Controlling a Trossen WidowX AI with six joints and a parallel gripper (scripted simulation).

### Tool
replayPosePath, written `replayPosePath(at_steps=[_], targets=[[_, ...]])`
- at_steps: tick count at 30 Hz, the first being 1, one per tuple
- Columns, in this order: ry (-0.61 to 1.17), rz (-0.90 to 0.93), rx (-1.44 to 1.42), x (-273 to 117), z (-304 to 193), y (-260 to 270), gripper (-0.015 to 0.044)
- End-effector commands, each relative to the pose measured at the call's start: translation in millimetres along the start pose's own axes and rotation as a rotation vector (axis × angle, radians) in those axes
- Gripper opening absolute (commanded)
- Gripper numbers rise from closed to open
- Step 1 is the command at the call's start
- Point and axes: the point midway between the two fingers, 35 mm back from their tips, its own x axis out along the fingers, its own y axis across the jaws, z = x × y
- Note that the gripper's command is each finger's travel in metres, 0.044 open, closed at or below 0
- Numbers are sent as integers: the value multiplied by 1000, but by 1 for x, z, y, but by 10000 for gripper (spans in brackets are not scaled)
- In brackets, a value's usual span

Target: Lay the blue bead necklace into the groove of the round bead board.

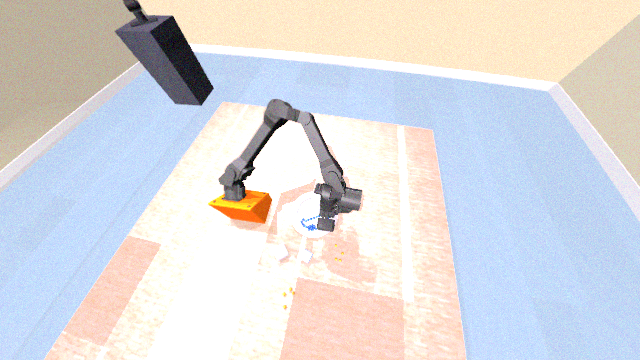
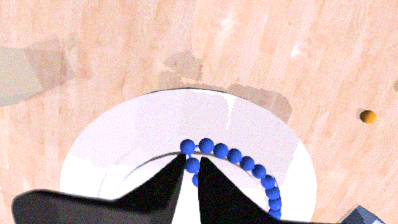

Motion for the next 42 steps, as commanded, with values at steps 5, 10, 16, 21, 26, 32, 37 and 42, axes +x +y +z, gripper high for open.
replayPosePath(at_steps=[5, 10, 16, 21, 26, 32, 37, 42], targets=[[0, 0, -1, 0, 0, 0, 0], [0, 0, -1, 0, 0, 0, 0], [0, 0, 0, -1, 0, 0, 0], [2, 4, 8, -6, -2, 0, 0], [2, 4, 8, -6, 0, 4, 0], [2, 4, 8, -6, 6, 16, 0], [2, 4, 8, -6, 6, 16, 0], [2, 5, 8, -6, 6, 16, 0]])
